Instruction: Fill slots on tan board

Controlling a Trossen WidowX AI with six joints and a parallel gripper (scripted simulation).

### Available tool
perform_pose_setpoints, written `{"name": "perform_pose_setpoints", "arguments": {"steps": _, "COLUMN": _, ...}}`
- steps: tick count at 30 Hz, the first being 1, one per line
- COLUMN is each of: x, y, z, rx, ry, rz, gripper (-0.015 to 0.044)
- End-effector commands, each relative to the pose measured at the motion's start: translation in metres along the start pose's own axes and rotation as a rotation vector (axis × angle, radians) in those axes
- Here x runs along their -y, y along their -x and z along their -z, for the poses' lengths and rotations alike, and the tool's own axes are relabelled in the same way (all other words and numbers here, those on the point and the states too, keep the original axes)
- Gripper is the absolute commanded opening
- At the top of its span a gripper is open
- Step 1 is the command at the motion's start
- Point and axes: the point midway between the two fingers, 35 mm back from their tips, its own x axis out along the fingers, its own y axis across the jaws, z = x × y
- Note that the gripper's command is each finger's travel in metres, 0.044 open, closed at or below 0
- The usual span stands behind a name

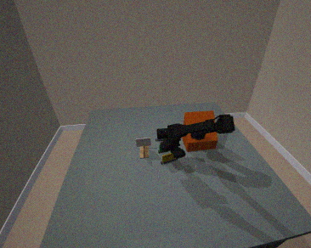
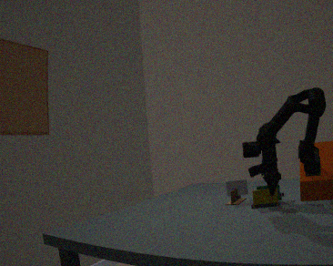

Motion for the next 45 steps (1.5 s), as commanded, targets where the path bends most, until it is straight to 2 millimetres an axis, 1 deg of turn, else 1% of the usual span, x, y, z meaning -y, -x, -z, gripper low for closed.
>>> {"name": "perform_pose_setpoints", "arguments": {"steps": 1, "x": -0.001, "y": -0.007, "z": 0.001, "rx": -0.003, "ry": -0.006, "rz": -0.006, "gripper": 0.0182}}
{"name": "perform_pose_setpoints", "arguments": {"steps": 12, "x": -0.001, "y": -0.022, "z": 0.001, "rx": -0.002, "ry": -0.006, "rz": -0.007, "gripper": 0.0182}}
{"name": "perform_pose_setpoints", "arguments": {"steps": 19, "x": -0.001, "y": -0.022, "z": 0.001, "rx": -0.002, "ry": -0.006, "rz": -0.007, "gripper": 0.0}}
{"name": "perform_pose_setpoints", "arguments": {"steps": 30, "x": 0.0, "y": -0.02, "z": 0.001, "rx": -0.003, "ry": -0.006, "rz": -0.006, "gripper": 0.0}}
{"name": "perform_pose_setpoints", "arguments": {"steps": 45, "x": 0.0, "y": 0.012, "z": 0.001, "rx": -0.003, "ry": -0.006, "rz": -0.005, "gripper": 0.0}}
